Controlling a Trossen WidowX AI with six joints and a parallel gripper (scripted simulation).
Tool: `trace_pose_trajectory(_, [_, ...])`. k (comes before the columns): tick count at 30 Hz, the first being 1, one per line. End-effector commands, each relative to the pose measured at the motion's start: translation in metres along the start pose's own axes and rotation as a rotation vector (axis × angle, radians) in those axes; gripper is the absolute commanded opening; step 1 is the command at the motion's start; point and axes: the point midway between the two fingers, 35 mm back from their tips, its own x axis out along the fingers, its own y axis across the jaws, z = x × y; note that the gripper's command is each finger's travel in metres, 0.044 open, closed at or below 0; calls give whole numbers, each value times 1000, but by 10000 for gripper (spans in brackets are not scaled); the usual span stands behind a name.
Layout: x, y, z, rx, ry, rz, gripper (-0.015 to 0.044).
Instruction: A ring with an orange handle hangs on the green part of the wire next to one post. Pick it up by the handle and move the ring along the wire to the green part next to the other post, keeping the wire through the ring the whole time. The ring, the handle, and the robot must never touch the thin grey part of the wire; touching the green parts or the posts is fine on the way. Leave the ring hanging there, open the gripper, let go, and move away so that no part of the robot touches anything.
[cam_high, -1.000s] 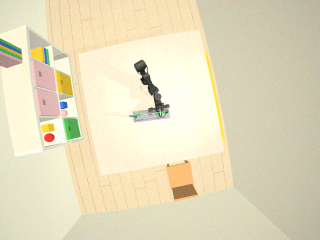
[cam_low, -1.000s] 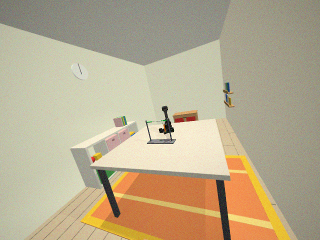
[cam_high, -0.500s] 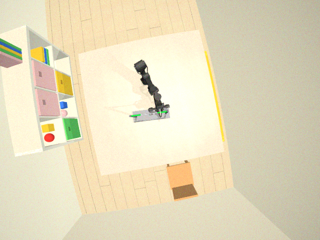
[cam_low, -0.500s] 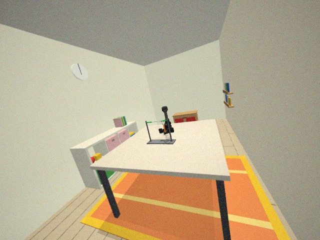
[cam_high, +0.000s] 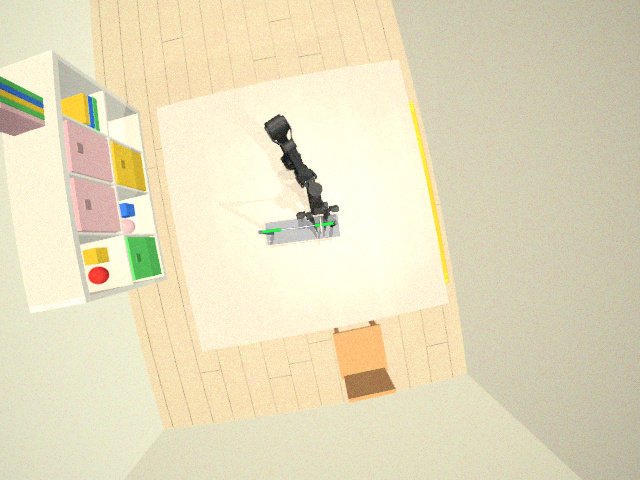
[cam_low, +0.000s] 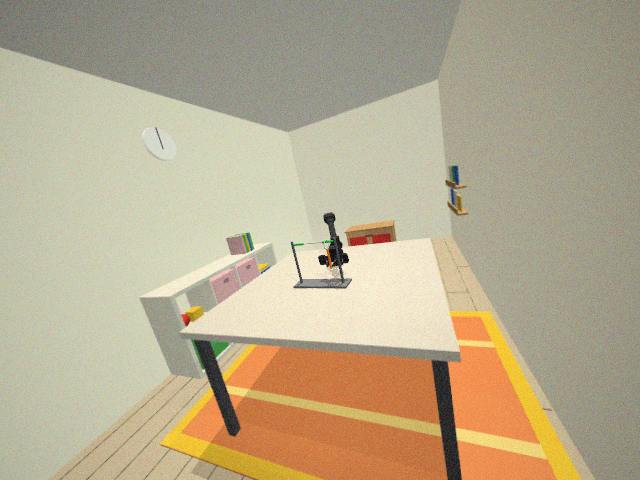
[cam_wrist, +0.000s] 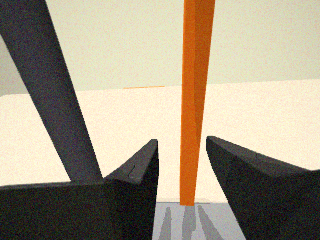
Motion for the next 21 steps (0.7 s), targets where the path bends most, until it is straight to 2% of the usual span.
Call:
trace_pose_trajectory(1, [-11,0,-2,6,5,-3,160])
trace_pose_trajectory(11, [-33,-2,-4,8,7,-5,160])
trace_pose_trajectory(21, [-34,-2,-4,9,7,-5,160])
